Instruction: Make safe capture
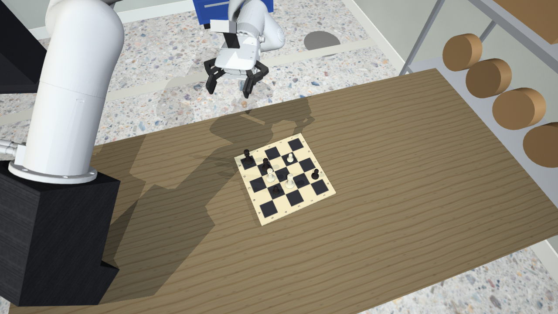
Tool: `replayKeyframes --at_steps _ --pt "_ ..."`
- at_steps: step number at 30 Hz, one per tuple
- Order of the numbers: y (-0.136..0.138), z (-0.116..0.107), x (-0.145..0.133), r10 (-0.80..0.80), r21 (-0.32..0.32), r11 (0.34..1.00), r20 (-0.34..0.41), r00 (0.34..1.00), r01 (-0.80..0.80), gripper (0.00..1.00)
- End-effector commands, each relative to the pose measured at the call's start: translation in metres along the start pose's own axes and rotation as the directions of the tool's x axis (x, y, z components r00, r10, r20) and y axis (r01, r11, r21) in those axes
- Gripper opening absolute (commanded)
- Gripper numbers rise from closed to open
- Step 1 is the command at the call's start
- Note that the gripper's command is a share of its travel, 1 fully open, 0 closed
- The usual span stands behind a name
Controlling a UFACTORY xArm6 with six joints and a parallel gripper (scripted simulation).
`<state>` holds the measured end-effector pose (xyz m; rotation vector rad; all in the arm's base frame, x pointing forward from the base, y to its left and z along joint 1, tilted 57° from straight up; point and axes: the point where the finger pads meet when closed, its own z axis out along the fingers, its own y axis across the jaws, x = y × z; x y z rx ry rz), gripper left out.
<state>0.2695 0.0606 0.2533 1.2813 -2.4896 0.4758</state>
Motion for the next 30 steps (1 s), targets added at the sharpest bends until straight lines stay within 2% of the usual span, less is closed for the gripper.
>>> replayKeyframes --at_steps 1,2,3,4,5,7,8,10,11,12,13,15,16,18,19,20,22,23,24,27,28,29,30 --pt "0.015 0.039 0.001 0.005 -0.265 0.964 0.017 1.000 -0.001 1.00" --pt "0.015 0.039 0.001 0.005 -0.265 0.964 0.017 1.000 -0.001 1.00" --pt "0.022 0.050 -0.002 0.028 -0.357 0.934 0.041 0.999 -0.012 1.00" --pt "0.022 0.050 -0.002 0.028 -0.360 0.933 0.042 0.999 -0.012 1.00" --pt "0.028 0.059 -0.006 0.058 -0.429 0.903 0.068 0.996 -0.023 1.00" --pt "0.028 0.059 -0.006 0.062 -0.451 0.892 0.072 0.995 -0.023 1.00" --pt "0.032 0.067 -0.011 0.106 -0.531 0.847 0.106 0.989 -0.034 1.00" --pt "0.032 0.067 -0.011 0.106 -0.531 0.847 0.106 0.989 -0.034 1.00" --pt "0.035 0.073 -0.018 0.165 -0.614 0.788 0.144 0.976 -0.042 1.00" --pt "0.035 0.073 -0.018 0.165 -0.614 0.788 0.144 0.976 -0.042 1.00" --pt "0.035 0.077 -0.025 0.218 -0.660 0.749 0.173 0.961 -0.052 1.00" --pt "0.035 0.077 -0.025 0.233 -0.683 0.729 0.181 0.956 -0.049 1.00" --pt "0.031 0.081 -0.033 0.299 -0.728 0.683 0.209 0.931 -0.055 1.00" --pt "0.031 0.081 -0.033 0.310 -0.741 0.670 0.214 0.926 -0.053 1.00" --pt "0.025 0.084 -0.041 0.389 -0.786 0.616 0.241 0.889 -0.056 1.00" --pt "0.025 0.084 -0.041 0.393 -0.789 0.612 0.243 0.887 -0.055 1.00" --pt "0.015 0.088 -0.048 0.478 -0.828 0.557 0.265 0.837 -0.056 1.00" --pt "0.015 0.088 -0.048 0.478 -0.828 0.557 0.265 0.837 -0.056 1.00" --pt "0.003 0.091 -0.054 0.551 -0.854 0.517 0.279 0.787 -0.059 1.00" --pt "0.003 0.091 -0.054 0.561 -0.860 0.508 0.281 0.779 -0.056 1.00" --pt "-0.012 0.095 -0.059 0.640 -0.884 0.464 0.289 0.712 -0.057 1.00" --pt "-0.012 0.095 -0.059 0.640 -0.884 0.464 0.289 0.712 -0.057 1.00" --pt "-0.028 0.100 -0.061 0.711 -0.903 0.425 0.292 0.640 -0.060 1.00"
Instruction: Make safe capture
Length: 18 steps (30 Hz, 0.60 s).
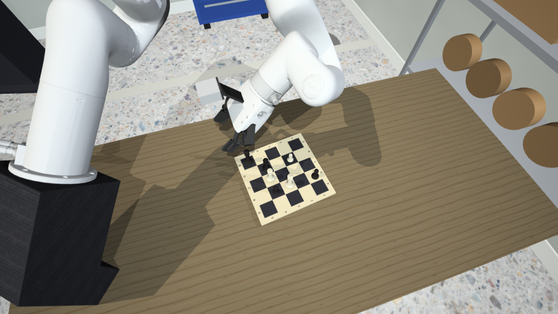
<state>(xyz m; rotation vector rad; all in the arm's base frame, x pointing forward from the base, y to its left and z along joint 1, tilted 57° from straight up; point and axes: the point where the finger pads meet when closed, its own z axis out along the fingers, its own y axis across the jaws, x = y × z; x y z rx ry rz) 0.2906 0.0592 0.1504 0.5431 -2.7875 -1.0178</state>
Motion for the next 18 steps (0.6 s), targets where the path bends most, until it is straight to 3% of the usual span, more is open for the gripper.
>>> replayKeyframes --at_steps 1,2,4,5,6,7,8,9,10,11,14,18 --pt "-0.020 -0.007 -0.018 0.071 -0.110 0.993 0.196 0.978 -0.050 1.00" --pt "-0.034 -0.015 -0.027 0.107 -0.131 0.989 0.271 0.957 -0.074 1.00" --pt "-0.034 -0.015 -0.027 0.112 -0.136 0.988 0.281 0.953 -0.076 1.00" --pt "-0.048 -0.023 -0.034 0.151 -0.157 0.983 0.357 0.922 -0.100 1.00" --pt "-0.048 -0.023 -0.034 0.151 -0.157 0.983 0.357 0.922 -0.100 1.00" --pt "-0.062 -0.032 -0.039 0.186 -0.173 0.977 0.424 0.886 -0.122 1.00" --pt "-0.062 -0.032 -0.039 0.186 -0.173 0.977 0.424 0.886 -0.122 1.00" --pt "-0.076 -0.040 -0.043 0.217 -0.185 0.972 0.481 0.849 -0.143 1.00" --pt "-0.076 -0.040 -0.043 0.217 -0.185 0.972 0.481 0.849 -0.143 1.00" --pt "-0.088 -0.048 -0.045 0.243 -0.195 0.967 0.530 0.813 -0.162 1.00" --pt "-0.088 -0.048 -0.045 0.243 -0.195 0.967 0.530 0.813 -0.162 1.00" --pt "-0.124 -0.069 -0.046 0.305 -0.216 0.952 0.642 0.703 -0.215 1.00"
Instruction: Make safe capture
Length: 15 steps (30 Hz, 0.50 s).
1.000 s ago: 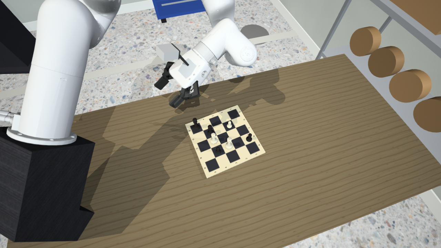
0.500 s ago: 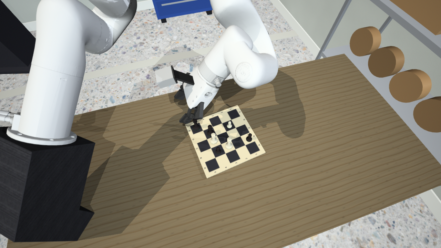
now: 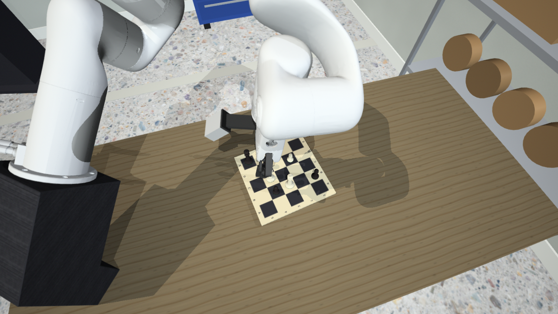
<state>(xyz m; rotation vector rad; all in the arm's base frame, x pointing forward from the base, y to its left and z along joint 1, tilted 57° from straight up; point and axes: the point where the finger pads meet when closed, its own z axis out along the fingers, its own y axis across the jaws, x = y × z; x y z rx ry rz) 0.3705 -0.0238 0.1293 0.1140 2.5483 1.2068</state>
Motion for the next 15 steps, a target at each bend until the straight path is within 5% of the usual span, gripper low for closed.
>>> replayKeyframes --at_steps 1,15 --pt "-0.0280 -0.0165 -0.0213 0.050 -0.005 0.999 0.163 0.985 -0.050 1.00" --pt "-0.0326 -0.0196 -0.0239 0.058 -0.002 0.998 0.184 0.981 -0.059 1.00"
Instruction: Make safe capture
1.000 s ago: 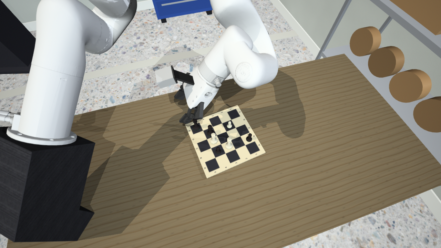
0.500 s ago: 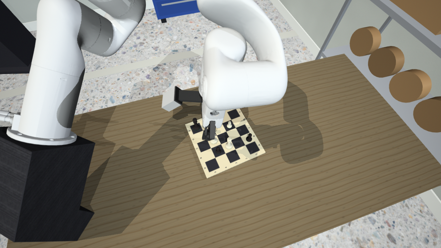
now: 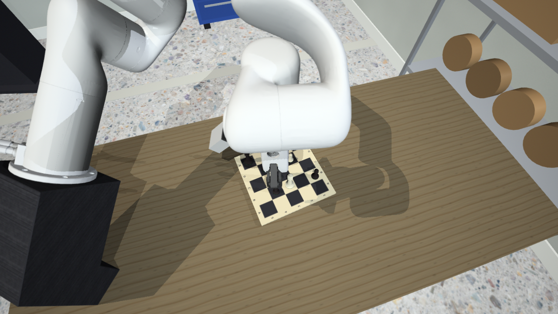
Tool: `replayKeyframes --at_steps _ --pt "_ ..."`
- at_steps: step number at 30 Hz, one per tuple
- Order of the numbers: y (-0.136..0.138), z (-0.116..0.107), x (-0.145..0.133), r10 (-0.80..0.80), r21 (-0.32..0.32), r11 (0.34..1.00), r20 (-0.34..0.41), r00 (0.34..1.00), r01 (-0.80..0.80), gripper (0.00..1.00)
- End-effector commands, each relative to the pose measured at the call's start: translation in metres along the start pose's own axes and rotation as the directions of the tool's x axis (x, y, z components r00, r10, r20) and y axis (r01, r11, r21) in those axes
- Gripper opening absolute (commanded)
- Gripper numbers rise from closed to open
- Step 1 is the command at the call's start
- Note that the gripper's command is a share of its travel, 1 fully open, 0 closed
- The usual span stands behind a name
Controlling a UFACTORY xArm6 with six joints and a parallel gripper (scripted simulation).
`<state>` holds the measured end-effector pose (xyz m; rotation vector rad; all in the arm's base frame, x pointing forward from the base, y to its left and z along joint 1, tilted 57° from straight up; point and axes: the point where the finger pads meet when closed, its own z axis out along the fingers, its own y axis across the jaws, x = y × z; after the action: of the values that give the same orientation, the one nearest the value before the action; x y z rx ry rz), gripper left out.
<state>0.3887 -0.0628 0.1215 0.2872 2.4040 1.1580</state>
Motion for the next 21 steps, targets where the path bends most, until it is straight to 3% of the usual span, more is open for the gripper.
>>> replayKeyframes --at_steps 1,7,12,16,17,21 --pt "-0.001 -0.001 -0.001 0.000 0.000 1.000 0.004 1.000 0.000 1.00" --pt "0.000 0.003 -0.001 0.000 0.000 1.000 0.004 1.000 0.000 1.00" --pt "-0.001 0.042 -0.002 0.000 0.000 1.000 0.004 1.000 0.000 1.00" --pt "-0.001 0.045 -0.001 0.000 0.000 1.000 0.004 1.000 0.000 1.00" --pt "-0.001 0.045 -0.001 0.000 0.000 1.000 0.004 1.000 0.000 0.34" --pt "-0.001 0.045 -0.001 0.000 0.000 1.000 0.004 1.000 0.000 0.34"
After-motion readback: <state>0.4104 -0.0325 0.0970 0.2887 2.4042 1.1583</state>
